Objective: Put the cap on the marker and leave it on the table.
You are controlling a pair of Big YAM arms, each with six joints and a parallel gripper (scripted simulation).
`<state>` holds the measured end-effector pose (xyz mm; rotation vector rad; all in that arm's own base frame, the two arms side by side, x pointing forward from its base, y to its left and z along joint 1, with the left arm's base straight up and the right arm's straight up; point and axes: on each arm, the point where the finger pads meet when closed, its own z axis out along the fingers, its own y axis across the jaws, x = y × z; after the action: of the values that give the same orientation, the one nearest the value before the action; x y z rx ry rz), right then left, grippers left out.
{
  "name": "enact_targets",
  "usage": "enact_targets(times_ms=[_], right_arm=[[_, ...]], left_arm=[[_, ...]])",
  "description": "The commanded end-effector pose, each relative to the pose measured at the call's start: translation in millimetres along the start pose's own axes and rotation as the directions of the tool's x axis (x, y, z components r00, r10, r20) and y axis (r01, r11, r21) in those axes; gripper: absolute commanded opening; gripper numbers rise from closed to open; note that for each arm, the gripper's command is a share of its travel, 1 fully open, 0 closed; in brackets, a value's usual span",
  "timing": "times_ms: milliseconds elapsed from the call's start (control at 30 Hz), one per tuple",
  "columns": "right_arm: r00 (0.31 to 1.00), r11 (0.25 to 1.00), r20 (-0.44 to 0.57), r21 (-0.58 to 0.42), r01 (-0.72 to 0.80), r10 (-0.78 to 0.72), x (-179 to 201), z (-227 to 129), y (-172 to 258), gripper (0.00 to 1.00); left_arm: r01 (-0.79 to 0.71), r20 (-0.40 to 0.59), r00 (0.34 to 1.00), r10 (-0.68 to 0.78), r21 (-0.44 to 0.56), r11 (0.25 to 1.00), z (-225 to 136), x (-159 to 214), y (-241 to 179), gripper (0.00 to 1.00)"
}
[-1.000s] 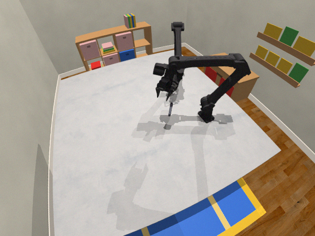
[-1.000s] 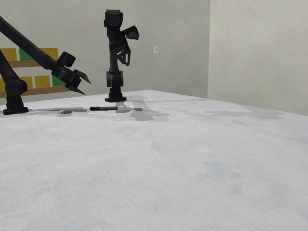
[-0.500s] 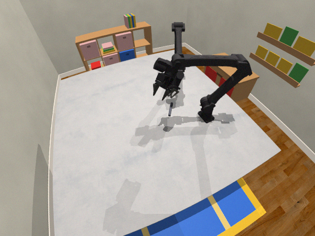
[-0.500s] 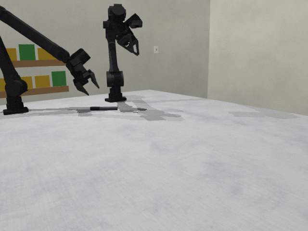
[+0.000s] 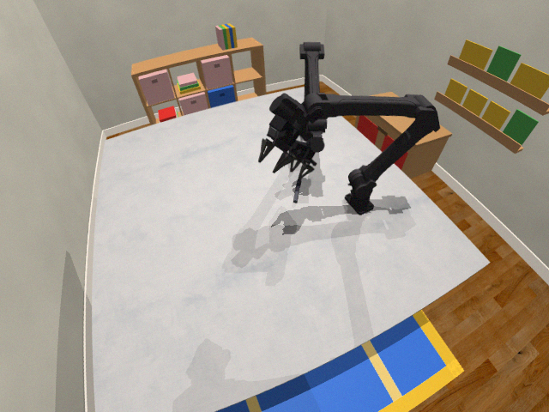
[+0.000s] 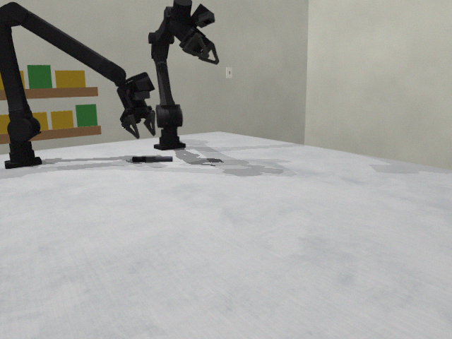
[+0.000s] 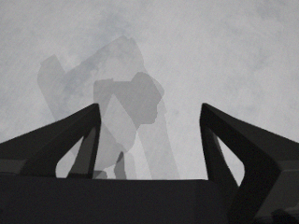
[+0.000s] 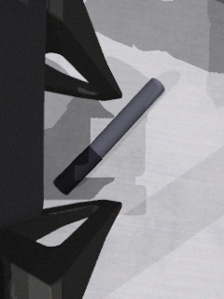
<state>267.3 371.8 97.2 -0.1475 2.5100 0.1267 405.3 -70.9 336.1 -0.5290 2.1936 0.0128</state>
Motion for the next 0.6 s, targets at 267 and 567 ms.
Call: enact_targets(times_ms=[267, 567], right_arm=[[0.999, 0.999, 0.016, 0.011, 0.034, -0.035, -29.5, -9.3, 26.6, 0.65], [0.999, 1.000, 0.020, 0.003, 0.030, -0.030, -32.1, -13.1, 27.1, 0.65]], left_arm=[[-0.147, 0.265, 0.957, 0.116, 0.100, 0.984, -7.0, -82.0, -0.2, 0.65], [-0.235, 0.442, 0.884, 0.155, 0.132, 0.963, -8.4, -146.8, -6.1, 0.65]])
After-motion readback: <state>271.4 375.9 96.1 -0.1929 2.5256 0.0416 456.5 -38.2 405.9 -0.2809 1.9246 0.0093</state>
